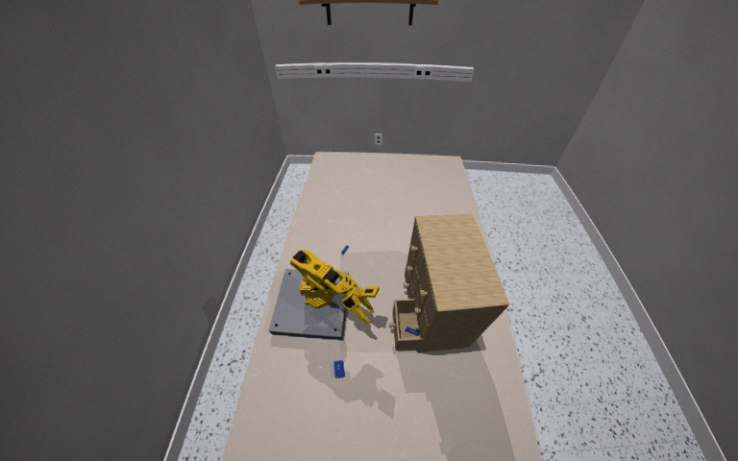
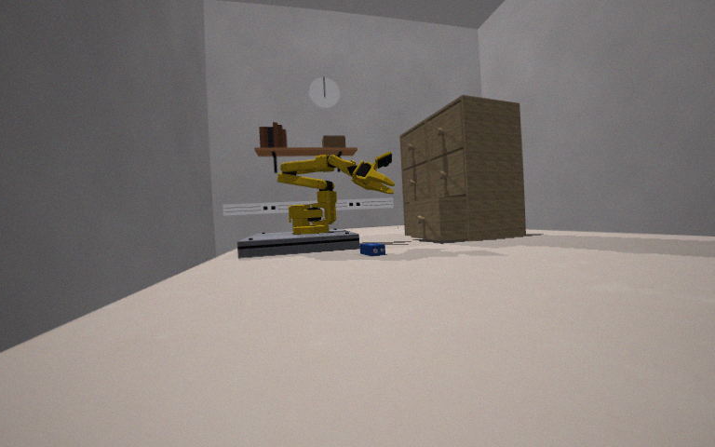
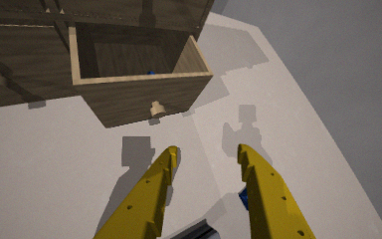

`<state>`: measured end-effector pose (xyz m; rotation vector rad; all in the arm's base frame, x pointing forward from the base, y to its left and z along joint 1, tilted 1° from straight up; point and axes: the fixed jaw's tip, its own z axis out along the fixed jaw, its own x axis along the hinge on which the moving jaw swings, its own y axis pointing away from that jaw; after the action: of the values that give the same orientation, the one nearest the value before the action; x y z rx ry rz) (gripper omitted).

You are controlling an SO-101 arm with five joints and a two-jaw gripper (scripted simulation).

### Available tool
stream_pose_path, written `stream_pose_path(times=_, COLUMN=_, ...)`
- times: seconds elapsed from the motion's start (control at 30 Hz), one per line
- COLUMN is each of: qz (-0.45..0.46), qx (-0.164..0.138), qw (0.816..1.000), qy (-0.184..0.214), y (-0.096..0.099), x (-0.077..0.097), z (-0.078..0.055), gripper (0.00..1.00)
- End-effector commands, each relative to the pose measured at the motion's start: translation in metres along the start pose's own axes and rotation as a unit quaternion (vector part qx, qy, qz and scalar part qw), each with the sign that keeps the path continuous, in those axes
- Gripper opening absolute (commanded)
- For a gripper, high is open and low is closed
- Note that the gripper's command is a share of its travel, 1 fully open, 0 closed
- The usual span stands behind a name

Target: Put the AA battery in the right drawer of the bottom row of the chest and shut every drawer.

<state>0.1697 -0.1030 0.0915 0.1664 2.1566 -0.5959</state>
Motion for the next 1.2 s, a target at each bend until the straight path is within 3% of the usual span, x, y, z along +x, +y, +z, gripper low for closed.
stream_pose_path(times=0.0, qz=0.051, qx=0.009, qw=0.999, qy=-0.007, y=-0.0008, x=0.0038, z=0.0012, gripper=0.23)
stream_pose_path(times=0.27, qz=0.127, qx=0.017, qw=0.992, qy=-0.019, y=-0.0017, x=0.0061, z=0.0025, gripper=0.22)
stream_pose_path(times=0.53, qz=0.226, qx=0.025, qw=0.973, qy=-0.037, y=-0.0033, x=0.0092, z=0.0044, gripper=0.22)
stream_pose_path(times=1.17, qz=0.231, qx=0.025, qw=0.972, qy=-0.038, y=-0.0033, x=0.0093, z=0.0045, gripper=0.22)
